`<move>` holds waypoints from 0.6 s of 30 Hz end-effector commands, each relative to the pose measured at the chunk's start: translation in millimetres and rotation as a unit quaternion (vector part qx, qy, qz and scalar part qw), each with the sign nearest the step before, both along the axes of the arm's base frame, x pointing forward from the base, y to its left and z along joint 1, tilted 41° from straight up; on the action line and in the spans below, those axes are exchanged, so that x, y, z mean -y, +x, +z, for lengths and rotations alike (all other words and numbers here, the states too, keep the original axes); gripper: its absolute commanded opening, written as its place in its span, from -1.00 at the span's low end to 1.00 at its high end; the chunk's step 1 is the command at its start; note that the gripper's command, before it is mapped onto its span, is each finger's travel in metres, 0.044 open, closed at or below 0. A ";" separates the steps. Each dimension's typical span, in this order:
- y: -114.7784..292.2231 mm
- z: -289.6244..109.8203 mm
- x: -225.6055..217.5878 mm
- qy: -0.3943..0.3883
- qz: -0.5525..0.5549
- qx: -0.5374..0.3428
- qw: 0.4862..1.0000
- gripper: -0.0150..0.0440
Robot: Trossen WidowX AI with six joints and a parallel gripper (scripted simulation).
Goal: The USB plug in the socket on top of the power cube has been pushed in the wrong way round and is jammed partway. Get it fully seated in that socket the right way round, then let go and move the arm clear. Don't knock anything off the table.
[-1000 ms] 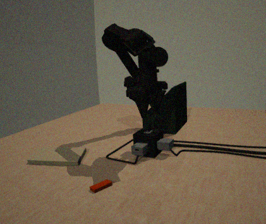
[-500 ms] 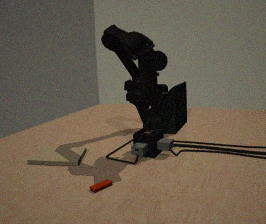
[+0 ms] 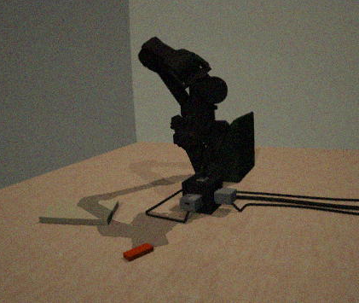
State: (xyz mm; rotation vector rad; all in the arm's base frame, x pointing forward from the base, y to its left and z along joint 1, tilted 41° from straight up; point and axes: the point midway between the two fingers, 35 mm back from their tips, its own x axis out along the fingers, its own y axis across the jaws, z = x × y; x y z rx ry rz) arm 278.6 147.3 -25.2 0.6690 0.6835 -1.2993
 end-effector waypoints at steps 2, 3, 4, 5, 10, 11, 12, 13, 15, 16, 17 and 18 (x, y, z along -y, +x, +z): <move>-0.4 -2.4 3.2 -0.004 0.002 -0.002 1.000 1.00; -0.4 -2.4 3.2 -0.004 0.002 -0.002 1.000 1.00; -0.4 -2.4 3.2 -0.004 0.002 -0.002 1.000 1.00; -0.1 -1.4 1.6 -0.001 0.000 -0.001 1.000 0.91; -0.1 -1.4 1.6 -0.001 0.000 -0.001 1.000 0.47; -0.1 -1.4 1.6 -0.001 0.000 -0.001 1.000 0.38; -0.1 -1.4 1.6 -0.001 0.000 -0.001 1.000 0.29; -0.1 -1.4 1.6 -0.001 0.000 -0.001 1.000 0.20; -0.1 -1.4 1.6 -0.001 0.000 -0.001 1.000 0.02; -0.1 -1.4 1.6 -0.001 0.000 -0.001 1.000 -0.07; -0.1 -1.4 1.6 -0.001 0.000 -0.001 1.000 -0.16; -0.1 -1.4 1.6 -0.001 0.000 -0.001 1.000 -0.25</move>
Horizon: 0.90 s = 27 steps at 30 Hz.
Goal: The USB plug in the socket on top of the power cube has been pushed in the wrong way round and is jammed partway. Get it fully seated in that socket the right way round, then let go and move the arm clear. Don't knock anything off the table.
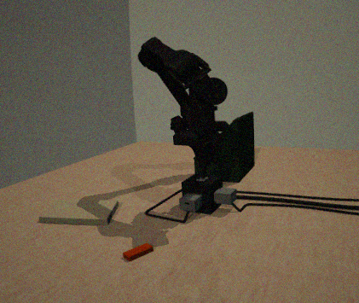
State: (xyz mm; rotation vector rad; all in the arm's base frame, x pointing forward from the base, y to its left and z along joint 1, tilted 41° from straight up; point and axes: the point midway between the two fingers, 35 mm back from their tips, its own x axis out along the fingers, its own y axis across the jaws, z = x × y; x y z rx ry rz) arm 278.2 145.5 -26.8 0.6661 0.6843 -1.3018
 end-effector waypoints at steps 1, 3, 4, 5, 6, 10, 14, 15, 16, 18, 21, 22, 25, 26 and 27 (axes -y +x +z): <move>0.3 0.2 -0.2 0.000 0.000 0.001 1.000 -0.33; 0.3 0.2 -0.2 0.000 0.000 0.001 1.000 -0.45; 0.3 0.2 -0.2 0.000 0.000 0.001 1.000 -0.47; 0.3 0.2 -0.2 0.000 0.000 0.001 1.000 -0.49; 0.3 0.2 -0.2 0.000 0.000 0.001 1.000 -0.49; 0.3 0.2 -0.2 0.000 0.000 0.001 1.000 -0.49; 0.3 0.2 -0.2 0.000 0.000 0.001 1.000 -0.49; 0.3 0.2 -0.2 0.000 0.000 0.001 1.000 -0.49; 0.3 0.2 -0.2 0.000 0.000 0.001 1.000 -0.49; 0.3 0.2 -0.2 0.000 0.000 0.001 1.000 -0.49; 0.2 0.0 0.0 0.000 0.000 0.001 1.000 -0.49; 0.1 0.3 -0.2 0.000 0.000 0.001 1.000 -0.49; -0.1 1.8 -1.5 0.000 0.000 0.001 1.000 -0.49; -0.2 2.3 -1.9 0.000 0.000 0.000 1.000 -0.49; -0.3 2.8 -2.3 0.000 0.000 0.000 1.000 -0.49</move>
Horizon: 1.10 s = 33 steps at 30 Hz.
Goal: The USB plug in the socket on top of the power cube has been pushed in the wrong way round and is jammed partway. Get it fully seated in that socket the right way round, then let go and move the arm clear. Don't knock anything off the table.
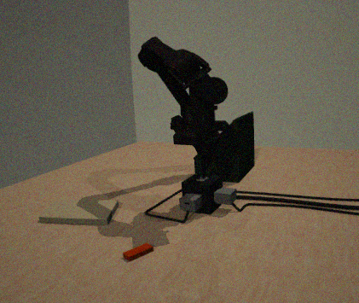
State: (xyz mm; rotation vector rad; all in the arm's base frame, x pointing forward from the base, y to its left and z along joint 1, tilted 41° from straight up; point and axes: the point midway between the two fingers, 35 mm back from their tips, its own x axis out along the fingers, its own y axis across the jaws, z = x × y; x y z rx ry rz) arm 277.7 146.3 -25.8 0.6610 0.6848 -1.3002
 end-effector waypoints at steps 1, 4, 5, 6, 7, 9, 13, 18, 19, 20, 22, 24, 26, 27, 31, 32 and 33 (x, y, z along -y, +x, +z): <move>0.1 2.3 -2.0 0.001 -0.002 0.001 1.000 -0.49; -0.2 3.8 -3.2 0.002 -0.002 0.001 1.000 -0.49; -0.3 4.4 -3.7 0.002 -0.002 0.001 1.000 -0.49; -0.4 4.9 -4.1 0.002 -0.002 0.001 1.000 -0.49; -0.5 5.4 -4.5 0.002 -0.002 0.001 1.000 -0.49; -0.7 6.4 -5.4 0.002 -0.002 0.001 1.000 -0.49; -1.0 8.4 -7.1 0.002 -0.002 0.001 1.000 -0.49; -1.5 11.0 -9.2 0.002 -0.002 0.001 1.000 -0.49; -1.6 11.5 -9.6 0.002 -0.002 0.001 1.000 -0.49; -1.7 12.0 -10.0 0.002 -0.002 0.001 1.000 -0.49; -1.9 13.0 -10.9 0.002 -0.002 0.001 1.000 -0.49; -2.1 14.0 -11.7 0.002 -0.002 0.001 1.000 -0.49; -2.3 15.1 -12.6 0.002 -0.002 0.001 1.000 -0.49; -2.3 15.6 -13.0 0.002 -0.002 0.001 1.000 -0.49; -2.7 17.6 -14.7 0.002 -0.002 0.001 1.000 -0.49; -2.8 18.1 -15.1 0.002 -0.002 0.001 1.000 -0.49; -2.9 18.6 -15.5 0.002 -0.002 0.001 1.000 -0.49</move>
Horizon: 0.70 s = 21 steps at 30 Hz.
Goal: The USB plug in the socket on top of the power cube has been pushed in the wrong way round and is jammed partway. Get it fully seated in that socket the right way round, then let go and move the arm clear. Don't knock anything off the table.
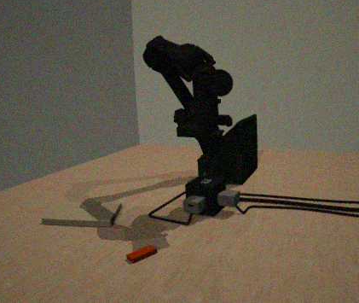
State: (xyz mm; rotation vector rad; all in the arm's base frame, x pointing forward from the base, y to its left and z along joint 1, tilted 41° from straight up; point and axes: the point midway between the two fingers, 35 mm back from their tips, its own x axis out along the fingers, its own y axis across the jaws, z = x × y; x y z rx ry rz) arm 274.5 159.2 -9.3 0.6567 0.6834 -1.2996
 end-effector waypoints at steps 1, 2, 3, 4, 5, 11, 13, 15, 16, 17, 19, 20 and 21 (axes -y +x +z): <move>0.2 2.7 -3.0 0.004 -0.003 0.002 1.000 -0.49; 0.2 3.2 -3.4 0.004 -0.003 0.002 1.000 -0.49; 0.1 3.7 -3.8 0.004 -0.003 0.002 1.000 -0.49; 0.0 4.2 -4.2 0.004 -0.003 0.002 1.000 -0.49; -0.1 4.7 -4.7 0.004 -0.003 0.002 1.000 -0.49; -0.5 4.4 -4.0 0.000 0.009 -0.007 1.000 -0.49; -0.5 4.1 -3.6 -0.003 0.022 -0.018 1.000 -0.49; -0.6 3.8 -3.3 -0.007 0.041 -0.034 0.999 -0.49; -0.6 3.8 -3.2 -0.009 0.052 -0.042 0.998 -0.49; -0.6 3.7 -3.2 -0.011 0.063 -0.051 0.997 -0.49; -0.6 3.6 -3.1 -0.015 0.085 -0.069 0.994 -0.49; -0.6 3.6 -3.1 -0.017 0.095 -0.078 0.992 -0.49; -0.6 3.6 -3.0 -0.018 0.105 -0.086 0.991 -0.49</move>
